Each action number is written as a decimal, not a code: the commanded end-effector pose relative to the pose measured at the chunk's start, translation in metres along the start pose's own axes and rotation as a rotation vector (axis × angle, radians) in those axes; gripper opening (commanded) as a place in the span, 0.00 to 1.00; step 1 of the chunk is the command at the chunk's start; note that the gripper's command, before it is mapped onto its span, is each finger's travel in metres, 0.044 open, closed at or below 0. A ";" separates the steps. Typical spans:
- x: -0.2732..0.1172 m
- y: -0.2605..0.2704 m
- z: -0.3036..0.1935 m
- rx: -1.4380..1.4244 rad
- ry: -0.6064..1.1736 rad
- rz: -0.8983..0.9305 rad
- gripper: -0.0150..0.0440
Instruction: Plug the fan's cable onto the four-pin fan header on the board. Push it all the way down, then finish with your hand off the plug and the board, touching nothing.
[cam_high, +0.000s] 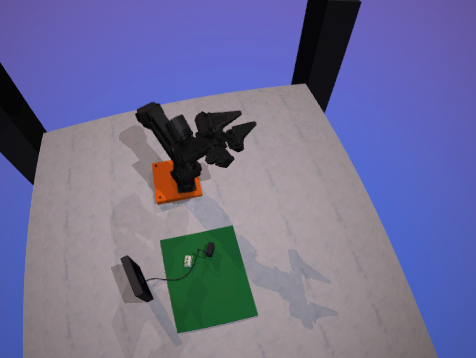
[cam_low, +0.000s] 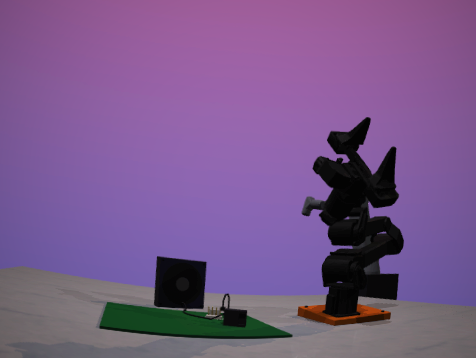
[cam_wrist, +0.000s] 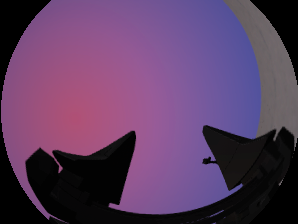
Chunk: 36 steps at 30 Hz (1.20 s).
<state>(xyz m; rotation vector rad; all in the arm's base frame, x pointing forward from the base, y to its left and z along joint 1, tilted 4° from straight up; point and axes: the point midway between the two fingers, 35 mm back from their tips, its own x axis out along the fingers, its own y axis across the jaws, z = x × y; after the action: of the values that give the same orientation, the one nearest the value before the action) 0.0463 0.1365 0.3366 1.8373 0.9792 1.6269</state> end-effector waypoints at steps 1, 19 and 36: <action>0.000 0.000 0.000 0.000 0.000 0.000 0.98; 0.002 0.012 0.187 -0.211 -0.761 -0.382 1.00; -0.113 -0.020 0.276 -0.165 -1.079 -1.280 1.00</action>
<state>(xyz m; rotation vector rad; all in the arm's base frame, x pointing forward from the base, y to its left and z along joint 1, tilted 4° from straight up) 0.2858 0.1272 0.2646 1.4994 0.7918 0.2615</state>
